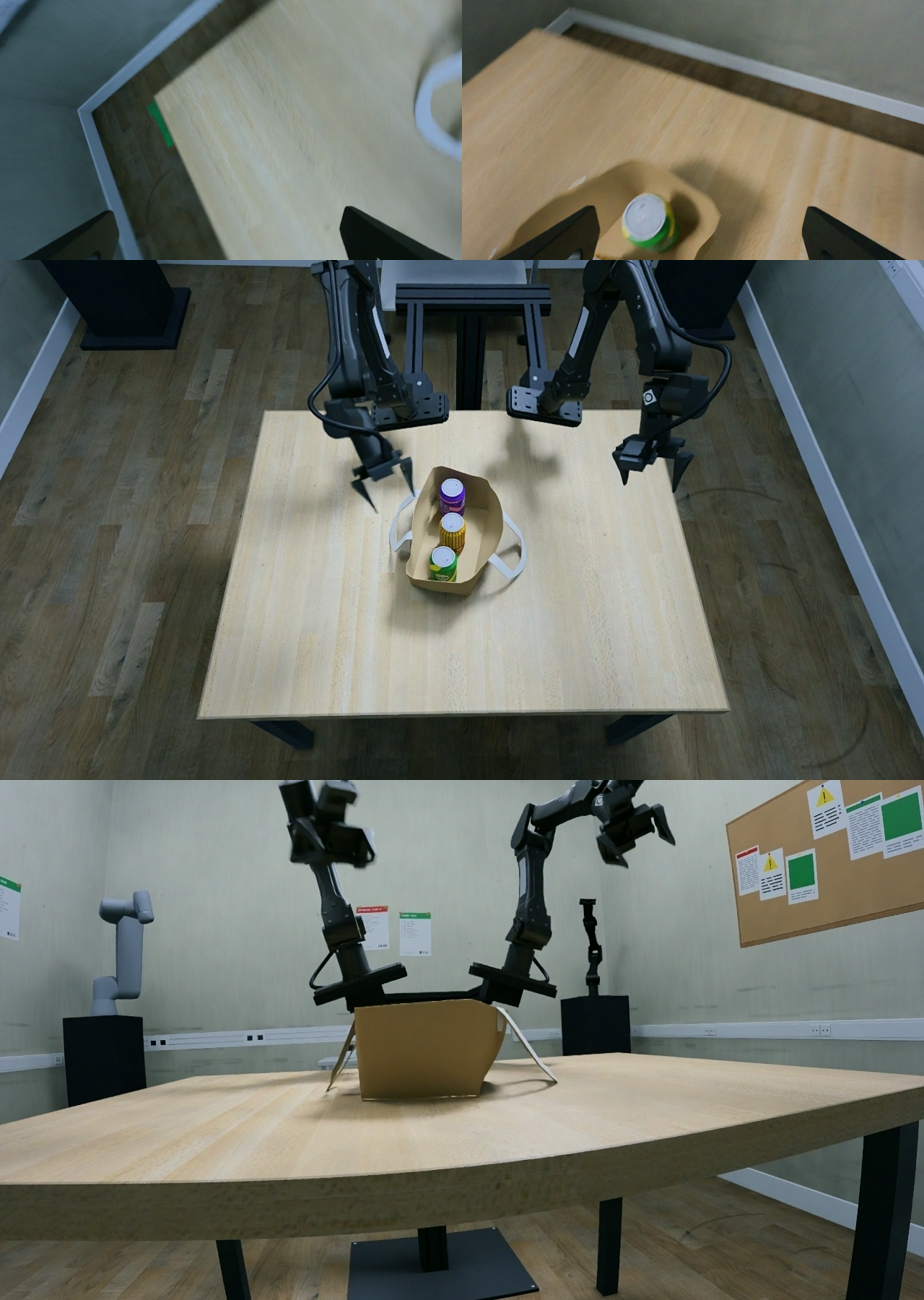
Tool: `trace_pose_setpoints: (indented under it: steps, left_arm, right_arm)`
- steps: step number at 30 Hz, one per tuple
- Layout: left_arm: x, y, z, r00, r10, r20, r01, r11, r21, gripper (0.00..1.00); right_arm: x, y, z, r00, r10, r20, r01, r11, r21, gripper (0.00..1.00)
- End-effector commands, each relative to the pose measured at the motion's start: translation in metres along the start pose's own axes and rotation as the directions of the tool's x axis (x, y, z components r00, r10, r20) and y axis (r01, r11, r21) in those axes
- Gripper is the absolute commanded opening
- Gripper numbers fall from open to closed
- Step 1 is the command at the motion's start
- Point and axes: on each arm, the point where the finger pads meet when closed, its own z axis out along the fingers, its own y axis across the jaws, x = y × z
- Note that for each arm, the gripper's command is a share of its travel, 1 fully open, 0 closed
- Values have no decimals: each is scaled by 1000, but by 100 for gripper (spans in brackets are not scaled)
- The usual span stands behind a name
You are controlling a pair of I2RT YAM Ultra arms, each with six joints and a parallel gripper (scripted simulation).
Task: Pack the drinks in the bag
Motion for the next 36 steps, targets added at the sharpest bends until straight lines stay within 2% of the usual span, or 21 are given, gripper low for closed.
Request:
trace_pose_setpoints:
  steps: [1, 6, 8, 9, 15, 20, 22, 23, 25, 26, 27, 28, 29, 30, 32, 36]
  left_arm:
    - [-39, 18, -5, 954, -232, 193, 255, 961, -109, 100]
    - [-71, 28, -13, 841, -406, 357, 457, 887, -70, 100]
    - [-71, 28, -13, 841, -406, 357, 457, 887, -70, 100]
    - [-77, 30, -15, 811, -437, 388, 493, 868, -53, 100]
    - [-113, 39, -33, 584, -602, 544, 670, 736, 96, 100]
    - [-137, 43, -50, 373, -703, 605, 743, 617, 259, 100]
    - [-139, 39, -47, 364, -715, 597, 744, 609, 275, 100]
    - [-140, 32, -34, 387, -722, 573, 739, 615, 276, 100]
    - [-140, 32, -34, 387, -722, 573, 739, 615, 276, 100]
    - [-137, 29, -32, 409, -715, 567, 733, 628, 262, 100]
    - [-135, 29, -34, 434, -698, 569, 723, 647, 243, 100]
    - [-144, 51, -59, 423, -650, 631, 707, 672, 219, 100]
    - [-146, 57, -66, 411, -643, 646, 710, 670, 217, 100]
    - [-148, 57, -68, 407, -641, 650, 704, 674, 224, 100]
    - [-149, 55, -55, 425, -647, 634, 698, 679, 225, 100]
    - [-152, 58, -63, 414, -639, 648, 692, 684, 232, 100]
  right_arm:
    - [-53, -41, -9, 984, 106, 147, -123, 986, 115, 86]
    - [-86, -81, -30, 942, 203, 266, -259, 946, 193, 86]
    - [-86, -81, -30, 942, 203, 266, -259, 946, 193, 86]
    - [-96, -87, -37, 930, 216, 298, -283, 937, 204, 86]
    - [-129, -134, -71, 842, 296, 451, -440, 862, 254, 86]
    - [-150, -163, -98, 756, 341, 559, -548, 797, 255, 86]
    - [-152, -166, -102, 749, 344, 566, -556, 791, 255, 86]
    - [-152, -167, -104, 751, 342, 565, -554, 791, 258, 86]
    - [-152, -167, -104, 751, 342, 565, -554, 791, 258, 86]
    - [-147, -160, -96, 770, 349, 534, -540, 802, 255, 86]
    - [-150, -156, -95, 781, 339, 524, -522, 815, 251, 86]
    - [-164, -164, -122, 760, 274, 590, -507, 817, 274, 86]
    - [-166, -165, -124, 758, 271, 593, -508, 816, 275, 86]
    - [-166, -165, -125, 757, 270, 596, -508, 816, 275, 86]
    - [-157, -164, -119, 774, 288, 564, -507, 815, 281, 86]
    - [-160, -159, -119, 774, 287, 565, -501, 823, 268, 86]
